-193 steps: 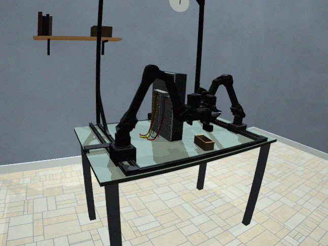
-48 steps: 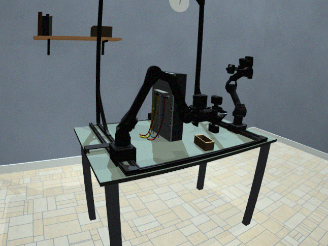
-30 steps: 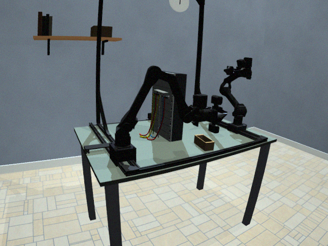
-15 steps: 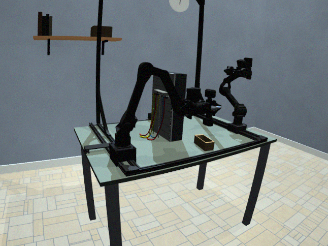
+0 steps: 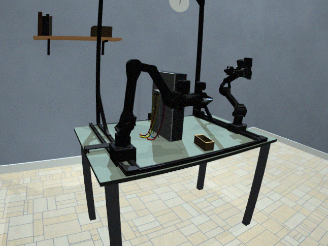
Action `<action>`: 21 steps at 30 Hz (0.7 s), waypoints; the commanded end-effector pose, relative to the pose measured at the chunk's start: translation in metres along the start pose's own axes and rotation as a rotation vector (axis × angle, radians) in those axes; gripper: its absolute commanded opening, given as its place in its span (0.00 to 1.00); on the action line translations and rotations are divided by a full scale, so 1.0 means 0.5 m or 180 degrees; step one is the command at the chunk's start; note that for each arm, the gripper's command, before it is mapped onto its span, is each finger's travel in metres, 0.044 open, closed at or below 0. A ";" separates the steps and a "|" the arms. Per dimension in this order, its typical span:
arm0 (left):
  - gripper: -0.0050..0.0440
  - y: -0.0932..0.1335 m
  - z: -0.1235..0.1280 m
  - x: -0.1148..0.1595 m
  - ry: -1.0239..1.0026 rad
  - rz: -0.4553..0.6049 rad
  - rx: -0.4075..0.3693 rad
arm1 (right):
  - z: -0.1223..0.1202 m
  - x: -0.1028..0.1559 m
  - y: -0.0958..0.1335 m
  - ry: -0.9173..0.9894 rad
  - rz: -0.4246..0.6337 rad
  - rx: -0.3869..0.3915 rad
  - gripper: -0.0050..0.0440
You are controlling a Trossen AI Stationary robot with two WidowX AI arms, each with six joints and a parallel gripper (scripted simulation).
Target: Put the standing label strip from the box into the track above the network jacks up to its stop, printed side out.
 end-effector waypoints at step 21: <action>1.00 0.000 -0.001 -0.004 -0.0016 0.0002 0.0009 | -0.094 -0.101 0.139 0.0062 0.0117 0.0063 0.00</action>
Point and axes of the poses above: on each arm, the point midway between the two fingers, 35 mm back from their tips, its own y axis back along the fingers, its own z axis across the jaws, x = y × z, the point moved 6 cm from there along y, back along the fingers, and after that the axes turned 9 degrees about y, right-handed, at the moved point
